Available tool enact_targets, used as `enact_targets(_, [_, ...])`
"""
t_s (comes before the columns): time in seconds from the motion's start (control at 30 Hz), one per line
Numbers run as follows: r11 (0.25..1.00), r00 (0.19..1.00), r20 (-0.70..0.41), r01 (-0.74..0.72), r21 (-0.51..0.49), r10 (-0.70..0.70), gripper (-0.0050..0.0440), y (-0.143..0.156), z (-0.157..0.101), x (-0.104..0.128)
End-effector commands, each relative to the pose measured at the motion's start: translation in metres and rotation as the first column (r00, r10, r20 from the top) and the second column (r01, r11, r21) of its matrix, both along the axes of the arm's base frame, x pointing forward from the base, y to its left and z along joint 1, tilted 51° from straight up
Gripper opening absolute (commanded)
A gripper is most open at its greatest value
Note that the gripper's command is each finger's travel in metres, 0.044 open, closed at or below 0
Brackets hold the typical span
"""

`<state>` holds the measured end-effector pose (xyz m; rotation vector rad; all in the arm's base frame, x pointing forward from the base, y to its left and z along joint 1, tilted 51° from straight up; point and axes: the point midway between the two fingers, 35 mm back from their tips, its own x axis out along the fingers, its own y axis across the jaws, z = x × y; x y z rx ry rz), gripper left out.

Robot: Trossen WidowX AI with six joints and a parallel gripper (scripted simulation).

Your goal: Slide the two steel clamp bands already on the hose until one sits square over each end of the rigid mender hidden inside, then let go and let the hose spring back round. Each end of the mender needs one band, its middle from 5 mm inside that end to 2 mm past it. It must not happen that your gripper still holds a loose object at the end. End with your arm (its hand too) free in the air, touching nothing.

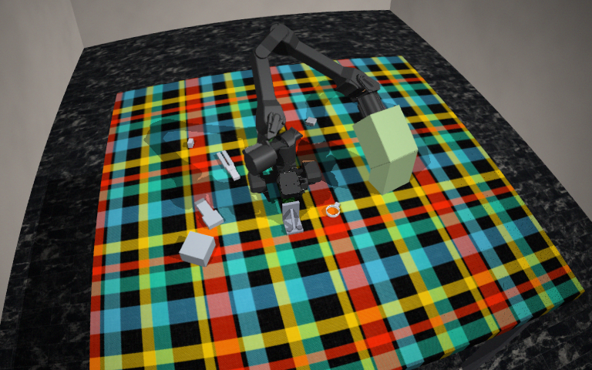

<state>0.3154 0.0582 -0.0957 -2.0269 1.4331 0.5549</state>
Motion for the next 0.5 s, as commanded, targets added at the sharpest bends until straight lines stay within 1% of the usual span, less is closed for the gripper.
enact_targets(0.0, [1.000, 1.000, -0.006, -0.004, -0.007, 0.004, 0.0344, -0.0015, -0.0016, -0.0008])
enact_targets(0.1, [1.000, 1.000, -0.006, -0.004, -0.007, 0.004, 0.0272, -0.0015, -0.0016, -0.0008])
enact_targets(0.17, [1.000, 1.000, -0.006, -0.004, -0.007, 0.004, 0.0272, -0.0015, -0.0016, -0.0008])
enact_targets(0.27, [1.000, 1.000, -0.006, -0.004, -0.007, 0.004, 0.0200, -0.0015, -0.0016, -0.0008])
enact_targets(0.33, [1.000, 1.000, -0.006, -0.004, -0.007, 0.004, 0.0200, -0.0015, -0.0016, -0.0008])
enact_targets(0.47, [1.000, 1.000, -0.006, -0.004, -0.007, 0.004, 0.0173, -0.0015, -0.0016, -0.0008])
